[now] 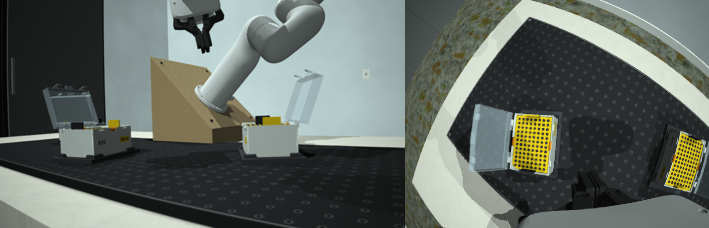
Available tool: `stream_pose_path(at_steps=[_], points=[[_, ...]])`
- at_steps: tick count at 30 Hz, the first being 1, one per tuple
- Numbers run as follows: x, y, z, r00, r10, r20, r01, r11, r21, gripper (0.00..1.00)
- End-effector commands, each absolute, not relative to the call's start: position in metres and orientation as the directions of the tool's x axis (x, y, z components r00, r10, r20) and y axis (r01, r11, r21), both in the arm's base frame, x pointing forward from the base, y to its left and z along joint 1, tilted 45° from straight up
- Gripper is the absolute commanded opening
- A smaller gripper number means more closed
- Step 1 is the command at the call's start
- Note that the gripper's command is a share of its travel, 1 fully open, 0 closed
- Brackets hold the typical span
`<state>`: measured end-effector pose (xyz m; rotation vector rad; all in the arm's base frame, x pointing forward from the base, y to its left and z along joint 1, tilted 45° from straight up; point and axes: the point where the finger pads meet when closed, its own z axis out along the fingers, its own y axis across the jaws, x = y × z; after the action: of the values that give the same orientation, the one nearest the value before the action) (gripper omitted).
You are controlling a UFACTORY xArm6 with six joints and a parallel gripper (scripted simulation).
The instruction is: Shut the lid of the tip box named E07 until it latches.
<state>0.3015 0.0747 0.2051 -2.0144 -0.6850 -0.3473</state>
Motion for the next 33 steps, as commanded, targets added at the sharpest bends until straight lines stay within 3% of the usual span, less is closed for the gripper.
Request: stream_pose_path(at_steps=[1, 23, 33], points=[[0.285, 0.073, 0.199, 0.830, 0.391, 0.397, 0.543, -0.409, -0.733, 0.00], [0.215, 0.029, 0.177, 0.810, 0.560, -0.171, 0.305, -0.653, -0.693, 0.00], [0.212, 0.046, 0.159, 0.806, 0.560, -0.189, 0.300, -0.663, -0.686, 0.00]])
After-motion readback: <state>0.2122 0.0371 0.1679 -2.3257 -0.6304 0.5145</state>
